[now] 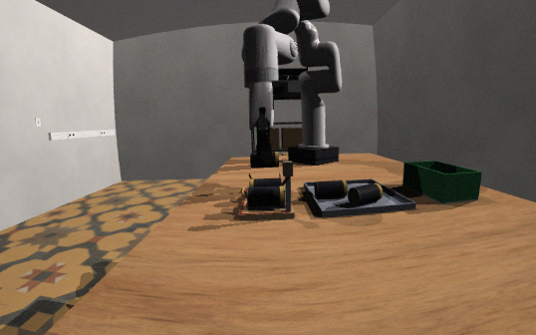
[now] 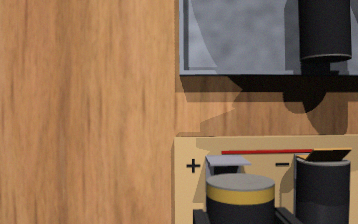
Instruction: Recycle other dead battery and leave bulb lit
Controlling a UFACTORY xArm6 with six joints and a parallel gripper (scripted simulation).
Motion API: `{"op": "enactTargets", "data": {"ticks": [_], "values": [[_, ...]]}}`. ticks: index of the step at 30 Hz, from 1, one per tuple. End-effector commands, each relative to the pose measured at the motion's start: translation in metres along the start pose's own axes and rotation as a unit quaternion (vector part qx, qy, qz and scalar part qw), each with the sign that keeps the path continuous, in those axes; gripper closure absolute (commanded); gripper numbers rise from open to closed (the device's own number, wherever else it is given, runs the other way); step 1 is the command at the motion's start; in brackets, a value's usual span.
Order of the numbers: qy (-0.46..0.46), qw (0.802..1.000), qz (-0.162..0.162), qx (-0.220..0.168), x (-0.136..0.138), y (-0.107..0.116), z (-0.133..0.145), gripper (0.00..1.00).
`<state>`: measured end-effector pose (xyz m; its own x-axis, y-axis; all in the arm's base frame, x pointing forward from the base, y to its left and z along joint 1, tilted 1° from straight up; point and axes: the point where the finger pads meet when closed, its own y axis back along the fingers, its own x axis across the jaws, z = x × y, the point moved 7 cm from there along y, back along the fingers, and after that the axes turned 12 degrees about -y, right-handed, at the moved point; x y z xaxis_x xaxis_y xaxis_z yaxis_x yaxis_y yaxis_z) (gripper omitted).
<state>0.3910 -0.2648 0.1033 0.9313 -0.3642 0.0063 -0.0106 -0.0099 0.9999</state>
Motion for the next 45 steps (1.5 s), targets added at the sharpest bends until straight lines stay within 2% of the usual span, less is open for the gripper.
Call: {"op": "enactTargets", "data": {"ticks": [1, 34, 45], "values": [[0.0, 1.0, 0.002, 0.0, 0.002, 0.002, 0.0, 0.72], [0.0, 1.0, 0.002, 0.0, 0.002, 0.001, 0.001, 0.72], [0.0, 1.0, 0.002, 0.0, 0.002, -0.012, 0.001, 0.72]]}}
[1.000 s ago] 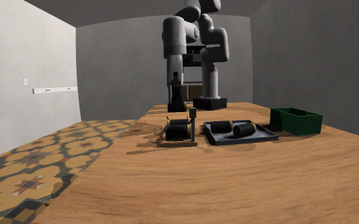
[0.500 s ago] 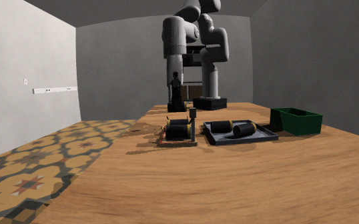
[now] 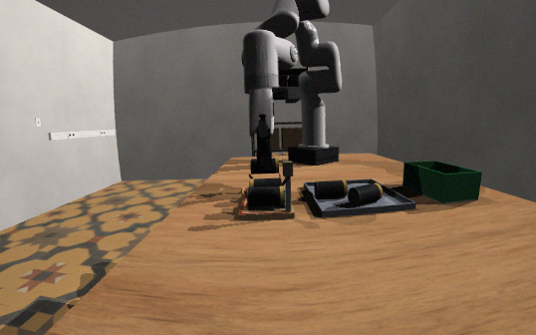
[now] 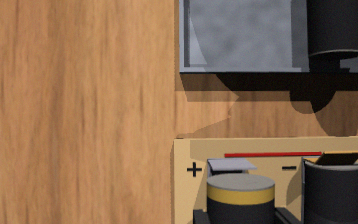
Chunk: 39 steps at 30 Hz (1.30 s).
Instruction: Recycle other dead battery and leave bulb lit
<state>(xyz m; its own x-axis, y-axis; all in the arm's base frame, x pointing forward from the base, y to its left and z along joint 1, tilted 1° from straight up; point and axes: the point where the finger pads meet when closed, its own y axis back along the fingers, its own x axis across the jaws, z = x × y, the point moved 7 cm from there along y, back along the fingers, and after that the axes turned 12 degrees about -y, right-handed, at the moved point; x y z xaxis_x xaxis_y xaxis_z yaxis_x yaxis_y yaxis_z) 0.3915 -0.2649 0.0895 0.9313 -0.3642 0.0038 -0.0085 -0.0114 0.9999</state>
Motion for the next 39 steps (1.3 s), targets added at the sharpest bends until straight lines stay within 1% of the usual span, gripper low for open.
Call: {"op": "enactTargets", "data": {"ticks": [1, 17, 39], "values": [[0.0, 1.0, 0.003, -0.001, 0.002, 0.002, 0.0, 0.72], [0.0, 1.0, 0.003, -0.001, 0.002, -0.001, 0.0, 0.72], [0.0, 1.0, 0.003, -0.001, 0.002, -0.029, 0.0, 0.72]]}}
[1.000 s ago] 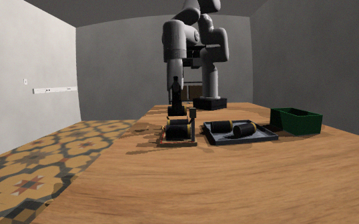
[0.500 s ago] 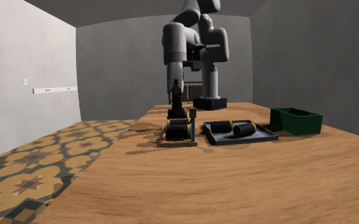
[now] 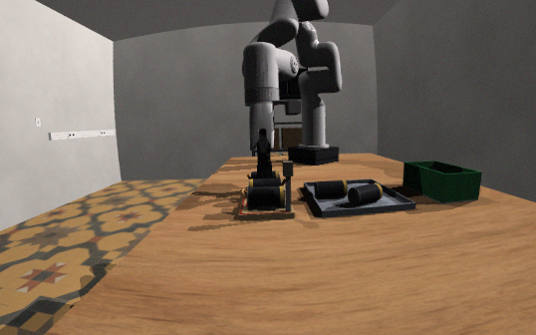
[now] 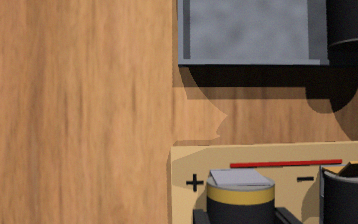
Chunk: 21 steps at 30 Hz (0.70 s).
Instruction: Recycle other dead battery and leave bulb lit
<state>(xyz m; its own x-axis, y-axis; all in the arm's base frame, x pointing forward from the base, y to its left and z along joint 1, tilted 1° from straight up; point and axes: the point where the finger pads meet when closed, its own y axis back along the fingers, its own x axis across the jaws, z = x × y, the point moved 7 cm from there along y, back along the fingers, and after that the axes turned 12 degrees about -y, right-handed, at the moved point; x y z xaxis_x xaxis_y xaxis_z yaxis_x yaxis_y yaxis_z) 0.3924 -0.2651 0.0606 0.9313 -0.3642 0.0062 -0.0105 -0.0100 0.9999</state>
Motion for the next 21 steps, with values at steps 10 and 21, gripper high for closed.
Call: {"op": "enactTargets", "data": {"ticks": [10, 21], "values": [[0.0, 1.0, 0.002, 0.0, 0.0014, -0.0007, 0.0002, 0.72], [0.0, 1.0, 0.002, 0.0, 0.0014, -0.0007, 0.0002, 0.49]]}}
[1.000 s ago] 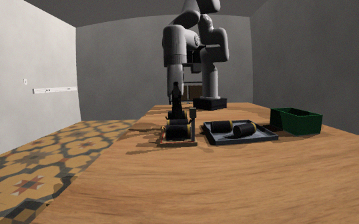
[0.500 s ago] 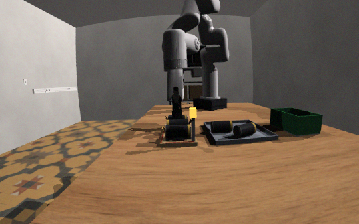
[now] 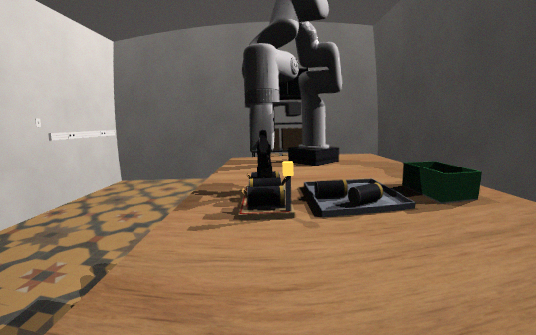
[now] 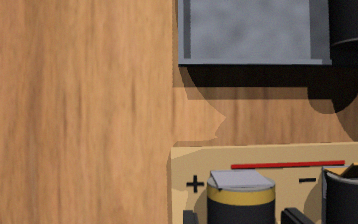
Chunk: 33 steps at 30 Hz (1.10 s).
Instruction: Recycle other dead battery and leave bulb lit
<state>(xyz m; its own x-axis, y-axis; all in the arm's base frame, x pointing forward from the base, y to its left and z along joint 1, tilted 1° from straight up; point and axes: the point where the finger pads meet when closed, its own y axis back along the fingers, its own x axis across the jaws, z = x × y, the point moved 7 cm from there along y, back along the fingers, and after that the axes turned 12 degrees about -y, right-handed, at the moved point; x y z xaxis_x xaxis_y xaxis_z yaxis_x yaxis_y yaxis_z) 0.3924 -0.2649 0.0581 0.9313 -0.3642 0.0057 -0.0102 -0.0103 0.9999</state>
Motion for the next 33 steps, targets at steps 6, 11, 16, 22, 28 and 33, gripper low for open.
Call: {"op": "enactTargets", "data": {"ticks": [6, 11, 16, 22, 28, 33], "values": [[0.0, 1.0, 0.002, -0.001, 0.001, 0.002, 0.0, 0.49], [0.0, 1.0, 0.002, -0.001, 0.001, 0.002, 0.0, 0.49], [0.0, 1.0, 0.002, -0.001, 0.001, 0.002, 0.0, 0.49], [0.0, 1.0, 0.002, -0.001, 0.001, 0.005, 0.0, 0.49], [0.0, 1.0, 0.002, -0.001, 0.001, 0.027, 0.0, 0.49], [0.0, 1.0, 0.002, -0.001, 0.001, 0.051, 0.0, 0.49]]}}
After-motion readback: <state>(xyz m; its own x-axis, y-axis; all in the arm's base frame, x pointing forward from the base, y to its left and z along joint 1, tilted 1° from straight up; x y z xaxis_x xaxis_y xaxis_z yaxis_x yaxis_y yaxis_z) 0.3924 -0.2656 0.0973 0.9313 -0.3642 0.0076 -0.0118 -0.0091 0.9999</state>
